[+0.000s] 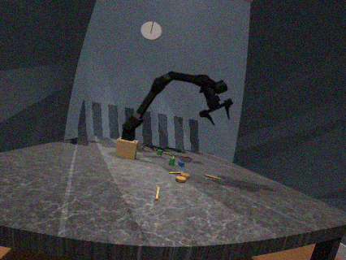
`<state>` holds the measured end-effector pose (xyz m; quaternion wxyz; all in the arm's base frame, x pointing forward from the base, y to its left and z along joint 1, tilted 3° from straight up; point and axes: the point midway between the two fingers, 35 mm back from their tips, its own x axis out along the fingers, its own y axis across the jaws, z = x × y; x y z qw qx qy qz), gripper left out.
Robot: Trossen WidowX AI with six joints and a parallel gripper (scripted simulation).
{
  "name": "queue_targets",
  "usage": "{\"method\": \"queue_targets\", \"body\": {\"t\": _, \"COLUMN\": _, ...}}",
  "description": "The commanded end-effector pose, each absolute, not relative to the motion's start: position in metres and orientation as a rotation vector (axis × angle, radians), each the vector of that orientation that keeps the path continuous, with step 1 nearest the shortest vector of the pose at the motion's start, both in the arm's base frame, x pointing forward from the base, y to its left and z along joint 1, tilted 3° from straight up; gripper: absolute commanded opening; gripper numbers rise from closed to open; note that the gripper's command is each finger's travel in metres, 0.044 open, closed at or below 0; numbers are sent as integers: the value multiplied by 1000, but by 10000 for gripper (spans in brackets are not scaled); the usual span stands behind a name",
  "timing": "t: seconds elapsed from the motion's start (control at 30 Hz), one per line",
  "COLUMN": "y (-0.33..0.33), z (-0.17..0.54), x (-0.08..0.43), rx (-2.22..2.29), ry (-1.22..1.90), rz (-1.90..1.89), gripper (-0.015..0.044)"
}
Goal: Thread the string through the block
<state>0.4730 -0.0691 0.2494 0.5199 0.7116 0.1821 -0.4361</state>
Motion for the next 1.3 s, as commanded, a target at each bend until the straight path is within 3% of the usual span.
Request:
{"method": "queue_targets", "body": {"t": 0.0, "y": -69, "z": 249, "x": 473, "rx": 1706, "ry": 437, "rz": -1046, "gripper": 426}}
{"method": "queue_targets", "body": {"t": 0.37, "y": 13, "z": 205, "x": 454, "rx": 1187, "ry": 798, "rz": -812, "gripper": 440}}
{"method": "queue_targets", "body": {"t": 0.67, "y": 112, "z": 144, "x": 405, "rx": 261, "ry": 1172, "rz": -183, "gripper": 440}}
{"method": "queue_targets", "body": {"t": 1.27, "y": 201, "z": 63, "x": 290, "rx": -1004, "ry": 1155, "rz": 881, "gripper": 440}}
